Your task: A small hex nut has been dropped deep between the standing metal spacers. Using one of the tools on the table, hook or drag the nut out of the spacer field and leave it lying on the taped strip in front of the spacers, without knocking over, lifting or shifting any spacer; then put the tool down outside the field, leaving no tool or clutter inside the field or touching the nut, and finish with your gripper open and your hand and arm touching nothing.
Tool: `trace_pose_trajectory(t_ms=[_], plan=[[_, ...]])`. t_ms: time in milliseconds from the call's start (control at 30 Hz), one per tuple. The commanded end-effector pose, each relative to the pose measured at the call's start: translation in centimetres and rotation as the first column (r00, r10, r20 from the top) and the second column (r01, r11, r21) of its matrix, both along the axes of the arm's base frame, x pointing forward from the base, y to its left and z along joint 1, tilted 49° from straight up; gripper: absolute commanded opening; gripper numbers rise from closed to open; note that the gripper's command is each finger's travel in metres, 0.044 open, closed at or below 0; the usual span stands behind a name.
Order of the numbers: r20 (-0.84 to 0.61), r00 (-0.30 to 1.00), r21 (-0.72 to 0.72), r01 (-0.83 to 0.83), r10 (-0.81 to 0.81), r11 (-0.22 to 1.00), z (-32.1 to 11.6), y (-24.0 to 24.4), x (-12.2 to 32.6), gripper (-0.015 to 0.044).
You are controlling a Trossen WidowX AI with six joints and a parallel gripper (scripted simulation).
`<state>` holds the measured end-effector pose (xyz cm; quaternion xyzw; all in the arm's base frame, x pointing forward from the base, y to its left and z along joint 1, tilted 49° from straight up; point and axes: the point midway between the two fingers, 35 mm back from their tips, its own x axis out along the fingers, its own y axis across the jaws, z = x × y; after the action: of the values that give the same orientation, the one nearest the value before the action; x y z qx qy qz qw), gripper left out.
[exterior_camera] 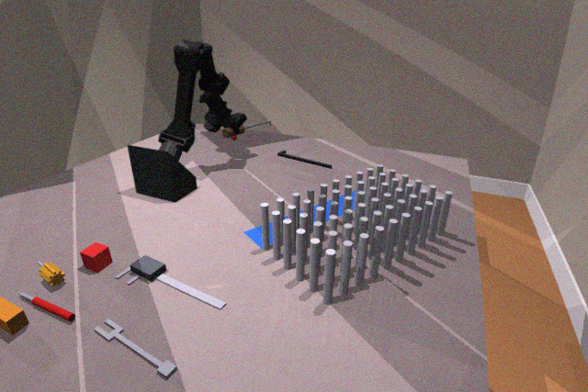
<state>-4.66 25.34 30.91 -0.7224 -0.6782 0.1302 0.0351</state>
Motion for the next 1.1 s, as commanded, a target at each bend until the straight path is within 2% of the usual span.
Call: trace_pose_trajectory(t_ms=[0, 1067], plan=[[0.006, 1.000, 0.001, -0.002, 0.002, 1.000, -0.2, 0.2, 0.0, 0.0000], [0.010, 1.000, 0.007, -0.002, 0.002, 1.000, -1.5, 1.5, 0.5, 0.0000]])
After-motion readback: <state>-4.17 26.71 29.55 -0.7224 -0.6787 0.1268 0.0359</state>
